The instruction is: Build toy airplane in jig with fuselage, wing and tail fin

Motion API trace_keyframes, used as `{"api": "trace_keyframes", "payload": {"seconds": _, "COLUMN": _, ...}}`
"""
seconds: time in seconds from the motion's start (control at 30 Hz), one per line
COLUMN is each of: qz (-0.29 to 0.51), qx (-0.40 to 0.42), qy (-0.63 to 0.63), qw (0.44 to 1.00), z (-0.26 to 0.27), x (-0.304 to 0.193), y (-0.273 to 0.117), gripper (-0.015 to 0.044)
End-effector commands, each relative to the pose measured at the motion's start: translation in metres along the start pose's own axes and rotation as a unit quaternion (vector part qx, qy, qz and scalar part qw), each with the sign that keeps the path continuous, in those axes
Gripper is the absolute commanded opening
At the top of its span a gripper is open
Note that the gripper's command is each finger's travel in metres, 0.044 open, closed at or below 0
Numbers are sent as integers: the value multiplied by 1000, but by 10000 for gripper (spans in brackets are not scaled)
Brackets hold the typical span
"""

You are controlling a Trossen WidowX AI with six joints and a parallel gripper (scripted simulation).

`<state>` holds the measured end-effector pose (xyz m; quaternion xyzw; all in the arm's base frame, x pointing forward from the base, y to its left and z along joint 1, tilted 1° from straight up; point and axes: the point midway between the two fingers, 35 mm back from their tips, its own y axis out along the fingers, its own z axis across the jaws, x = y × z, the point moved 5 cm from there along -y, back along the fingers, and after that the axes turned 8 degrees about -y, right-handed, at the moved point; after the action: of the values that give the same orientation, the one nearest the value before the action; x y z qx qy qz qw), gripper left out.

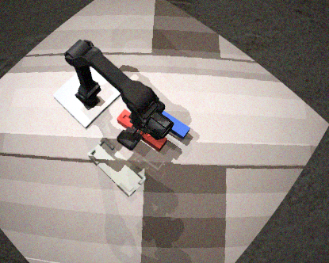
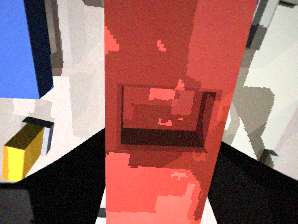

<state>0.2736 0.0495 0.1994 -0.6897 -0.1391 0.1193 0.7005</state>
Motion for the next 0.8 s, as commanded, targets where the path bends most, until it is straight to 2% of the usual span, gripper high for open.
{"api": "trace_keyframes", "payload": {"seconds": 0.0, "qz": -5, "qx": -2, "qy": -4, "qw": 1000, "z": 0, "x": -3, "y": -13, "gripper": 0}}
{"api": "trace_keyframes", "payload": {"seconds": 0.77, "qz": -4, "qx": -2, "qy": 28, "qw": 1000, "z": -52, "x": -7, "y": 11, "gripper": 0}}
